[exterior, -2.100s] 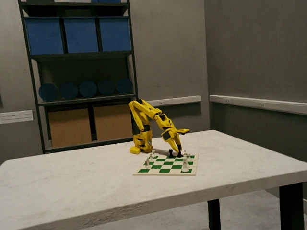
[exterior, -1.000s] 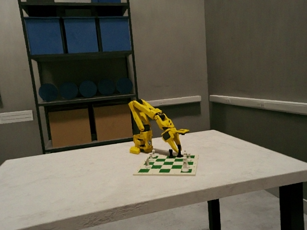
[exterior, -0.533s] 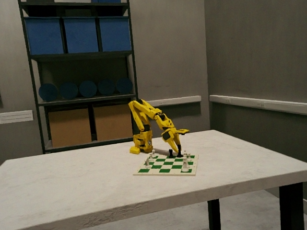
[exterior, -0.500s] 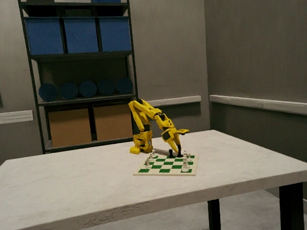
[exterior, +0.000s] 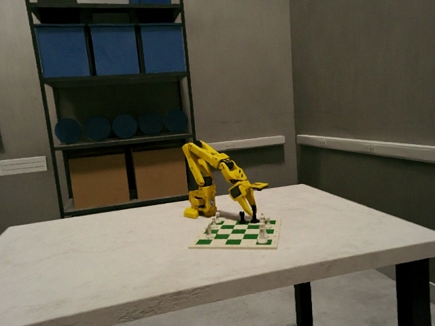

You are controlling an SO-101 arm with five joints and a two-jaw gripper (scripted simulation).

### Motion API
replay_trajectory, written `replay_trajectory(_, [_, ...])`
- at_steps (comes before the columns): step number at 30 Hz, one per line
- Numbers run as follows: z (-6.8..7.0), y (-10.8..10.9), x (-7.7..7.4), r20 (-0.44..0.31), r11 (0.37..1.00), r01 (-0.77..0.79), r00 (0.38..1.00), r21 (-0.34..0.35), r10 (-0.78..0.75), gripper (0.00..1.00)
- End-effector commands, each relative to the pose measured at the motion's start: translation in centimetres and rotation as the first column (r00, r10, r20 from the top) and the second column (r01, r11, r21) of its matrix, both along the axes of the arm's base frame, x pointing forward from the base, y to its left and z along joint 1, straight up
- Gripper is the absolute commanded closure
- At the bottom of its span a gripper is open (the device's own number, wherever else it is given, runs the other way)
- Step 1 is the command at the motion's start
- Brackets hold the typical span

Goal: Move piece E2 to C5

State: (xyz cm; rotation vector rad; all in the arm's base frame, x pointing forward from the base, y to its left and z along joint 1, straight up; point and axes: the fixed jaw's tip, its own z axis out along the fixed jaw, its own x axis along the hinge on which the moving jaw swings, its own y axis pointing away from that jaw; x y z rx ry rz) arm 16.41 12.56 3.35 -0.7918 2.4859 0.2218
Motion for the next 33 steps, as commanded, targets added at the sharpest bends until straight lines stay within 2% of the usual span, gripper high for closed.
replay_trajectory(1, [0.14, -0.16, 0.29, -0.002, 1.000, 0.011, 1.000, -0.004, -0.011, 0.88])
replay_trajectory(20, [0.19, -0.17, 0.38, -0.002, 1.000, 0.013, 1.000, -0.004, -0.013, 0.90])
replay_trajectory(33, [0.19, -0.17, 0.38, -0.002, 1.000, 0.013, 1.000, -0.004, -0.013, 0.98])
